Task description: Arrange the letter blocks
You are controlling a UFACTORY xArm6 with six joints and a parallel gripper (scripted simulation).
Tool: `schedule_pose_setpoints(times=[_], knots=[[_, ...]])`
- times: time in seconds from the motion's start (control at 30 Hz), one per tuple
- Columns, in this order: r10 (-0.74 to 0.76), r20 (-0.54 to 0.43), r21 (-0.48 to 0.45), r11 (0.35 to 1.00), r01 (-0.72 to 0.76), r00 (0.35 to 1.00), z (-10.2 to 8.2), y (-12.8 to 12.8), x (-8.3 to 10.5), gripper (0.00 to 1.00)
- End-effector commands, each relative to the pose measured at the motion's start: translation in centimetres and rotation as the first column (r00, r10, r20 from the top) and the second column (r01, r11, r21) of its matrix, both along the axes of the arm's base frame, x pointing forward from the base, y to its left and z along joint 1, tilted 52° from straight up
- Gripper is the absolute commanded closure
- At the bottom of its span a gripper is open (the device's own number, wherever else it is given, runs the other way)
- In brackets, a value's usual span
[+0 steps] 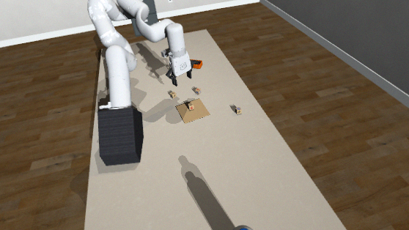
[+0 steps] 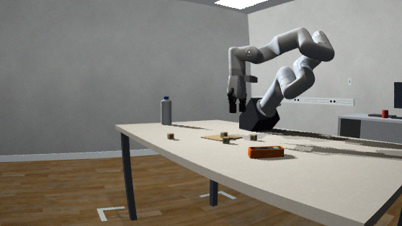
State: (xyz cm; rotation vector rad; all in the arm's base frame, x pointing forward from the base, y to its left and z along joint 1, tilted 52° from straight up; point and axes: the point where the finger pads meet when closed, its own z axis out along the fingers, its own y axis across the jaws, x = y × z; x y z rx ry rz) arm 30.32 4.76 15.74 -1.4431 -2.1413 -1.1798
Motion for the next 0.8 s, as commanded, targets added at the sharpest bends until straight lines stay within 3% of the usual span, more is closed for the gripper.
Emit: schedule_pose_setpoints(times=[0.0,0.47,0.53,0.6,0.77], knots=[[-0.001,0.002,-0.001,1.000,0.001,1.000,0.1,-0.1,0.1,0.00],[-0.001,0.002,-0.001,1.000,0.001,1.000,0.1,-0.1,0.2,0.00],[-0.001,0.002,-0.002,1.000,0.001,1.000,0.5,-0.6,1.8,0.00],[-0.001,0.003,-0.002,1.000,0.001,1.000,1.0,-1.3,4.8,0.00],[-0.002,0.003,-0.002,1.000,0.002,1.000,1.2,-2.0,8.5,0.00]])
